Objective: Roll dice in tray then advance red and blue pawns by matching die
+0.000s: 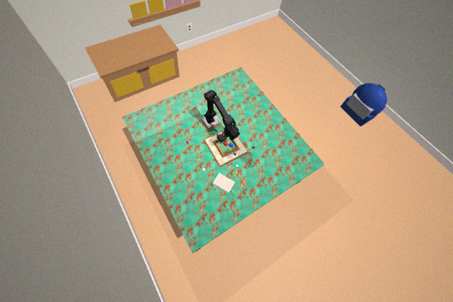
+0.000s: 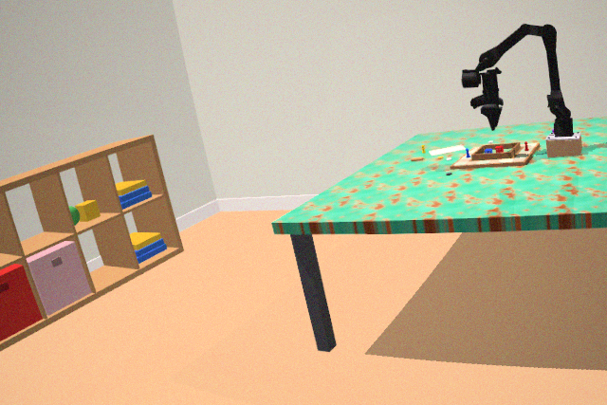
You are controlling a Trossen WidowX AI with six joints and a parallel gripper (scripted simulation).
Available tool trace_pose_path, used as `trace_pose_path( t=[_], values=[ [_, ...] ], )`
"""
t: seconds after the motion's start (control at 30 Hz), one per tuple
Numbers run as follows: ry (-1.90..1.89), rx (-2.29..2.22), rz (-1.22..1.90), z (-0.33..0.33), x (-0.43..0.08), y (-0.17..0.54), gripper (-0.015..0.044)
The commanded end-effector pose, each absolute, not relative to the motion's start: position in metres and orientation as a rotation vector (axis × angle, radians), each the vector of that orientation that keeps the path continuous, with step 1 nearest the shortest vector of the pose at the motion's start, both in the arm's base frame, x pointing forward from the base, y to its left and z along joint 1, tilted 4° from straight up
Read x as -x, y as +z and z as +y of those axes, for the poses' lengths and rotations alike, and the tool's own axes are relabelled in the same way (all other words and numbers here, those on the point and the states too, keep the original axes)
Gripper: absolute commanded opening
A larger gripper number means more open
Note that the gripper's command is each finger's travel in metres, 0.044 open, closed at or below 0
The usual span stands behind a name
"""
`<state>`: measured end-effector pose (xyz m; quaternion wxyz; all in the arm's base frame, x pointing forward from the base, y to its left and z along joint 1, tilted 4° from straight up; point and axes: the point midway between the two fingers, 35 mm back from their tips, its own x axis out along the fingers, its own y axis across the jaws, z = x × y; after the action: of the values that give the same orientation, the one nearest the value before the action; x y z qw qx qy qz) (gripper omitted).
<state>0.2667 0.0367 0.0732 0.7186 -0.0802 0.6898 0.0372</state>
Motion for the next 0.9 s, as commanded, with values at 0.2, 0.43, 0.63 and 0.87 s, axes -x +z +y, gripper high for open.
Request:
trace_pose_path(
  t=[0.2,0.43,0.63,0.87],
  values=[
    [0.195,0.279,1.601,-0.004,-0.161,0.045,0.0200],
    [0.195,0.279,1.601,-0.001,-0.160,0.044,0.0200],
    [0.195,0.279,1.601,-0.001,-0.159,0.030,0.0200],
    [0.195,0.279,1.601,-0.001,-0.160,0.019,0.0200]
  ],
)
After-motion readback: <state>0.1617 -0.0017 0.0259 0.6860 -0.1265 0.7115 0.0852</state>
